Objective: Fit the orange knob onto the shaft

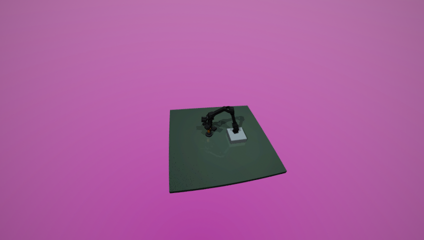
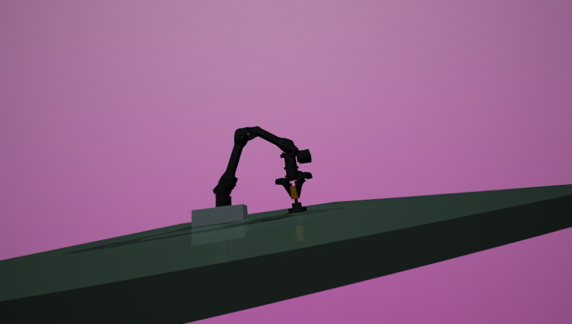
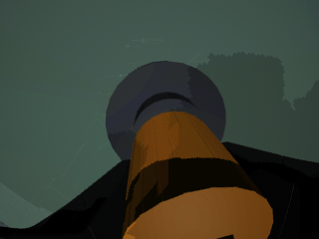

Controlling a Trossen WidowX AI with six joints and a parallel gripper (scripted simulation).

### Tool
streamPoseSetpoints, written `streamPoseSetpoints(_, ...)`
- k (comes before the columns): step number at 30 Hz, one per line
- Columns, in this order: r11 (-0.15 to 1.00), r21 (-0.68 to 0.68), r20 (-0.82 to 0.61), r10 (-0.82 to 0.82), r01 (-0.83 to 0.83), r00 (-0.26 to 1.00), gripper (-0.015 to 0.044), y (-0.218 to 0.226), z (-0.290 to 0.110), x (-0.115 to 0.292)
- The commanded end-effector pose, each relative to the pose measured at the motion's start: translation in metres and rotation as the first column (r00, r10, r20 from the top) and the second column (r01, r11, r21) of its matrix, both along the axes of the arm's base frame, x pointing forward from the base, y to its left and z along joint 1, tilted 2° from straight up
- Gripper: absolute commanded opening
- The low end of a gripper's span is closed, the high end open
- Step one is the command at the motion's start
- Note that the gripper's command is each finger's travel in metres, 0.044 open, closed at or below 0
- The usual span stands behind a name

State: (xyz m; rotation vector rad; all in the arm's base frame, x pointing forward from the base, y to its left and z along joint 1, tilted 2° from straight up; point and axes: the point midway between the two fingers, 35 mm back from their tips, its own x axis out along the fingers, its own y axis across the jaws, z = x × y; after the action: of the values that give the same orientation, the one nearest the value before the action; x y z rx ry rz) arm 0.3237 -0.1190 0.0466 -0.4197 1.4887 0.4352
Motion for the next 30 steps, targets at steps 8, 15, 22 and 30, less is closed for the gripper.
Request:
streamPoseSetpoints(8,1.000,-0.005,0.005,0.004,-0.004,1.000,0.0000,-0.0013,0.0048,0.0019)
streamPoseSetpoints(15,0.979,-0.013,0.007,0.202,-0.202,0.979,0.0000,-0.0019,0.0057,0.0036)
streamPoseSetpoints(22,0.977,-0.014,0.007,0.212,-0.212,0.977,0.0000,-0.0029,0.0011,0.0061)
streamPoseSetpoints(30,0.977,-0.014,0.007,0.212,-0.212,0.977,0.0000,-0.0033,0.0004,0.0071)
